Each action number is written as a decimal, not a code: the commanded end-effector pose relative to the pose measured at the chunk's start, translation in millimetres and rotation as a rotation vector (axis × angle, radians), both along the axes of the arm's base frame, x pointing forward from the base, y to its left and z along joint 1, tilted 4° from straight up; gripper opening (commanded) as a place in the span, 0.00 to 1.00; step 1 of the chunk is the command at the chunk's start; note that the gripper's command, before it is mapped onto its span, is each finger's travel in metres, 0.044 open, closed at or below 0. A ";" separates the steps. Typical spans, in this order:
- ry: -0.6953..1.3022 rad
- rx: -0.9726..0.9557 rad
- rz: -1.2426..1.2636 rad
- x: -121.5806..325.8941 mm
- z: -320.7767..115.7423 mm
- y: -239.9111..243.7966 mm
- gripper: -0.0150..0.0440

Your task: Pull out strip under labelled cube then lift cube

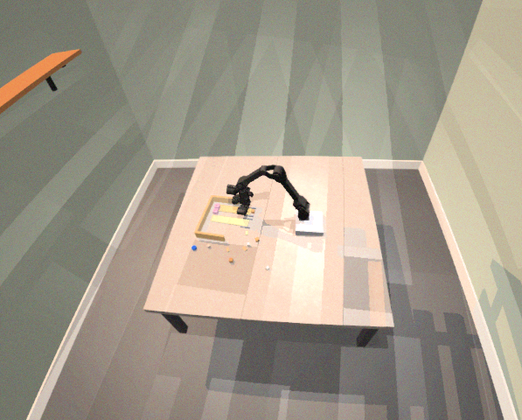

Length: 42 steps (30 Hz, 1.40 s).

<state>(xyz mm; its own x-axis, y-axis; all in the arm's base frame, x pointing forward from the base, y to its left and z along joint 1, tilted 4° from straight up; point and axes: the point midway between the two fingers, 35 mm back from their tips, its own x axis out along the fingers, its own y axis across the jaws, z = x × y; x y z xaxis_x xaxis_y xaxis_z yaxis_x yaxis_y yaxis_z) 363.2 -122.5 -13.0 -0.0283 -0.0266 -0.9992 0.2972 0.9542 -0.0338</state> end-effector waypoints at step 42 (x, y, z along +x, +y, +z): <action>0.007 0.002 0.004 -50.1 -5.9 14.0 0.25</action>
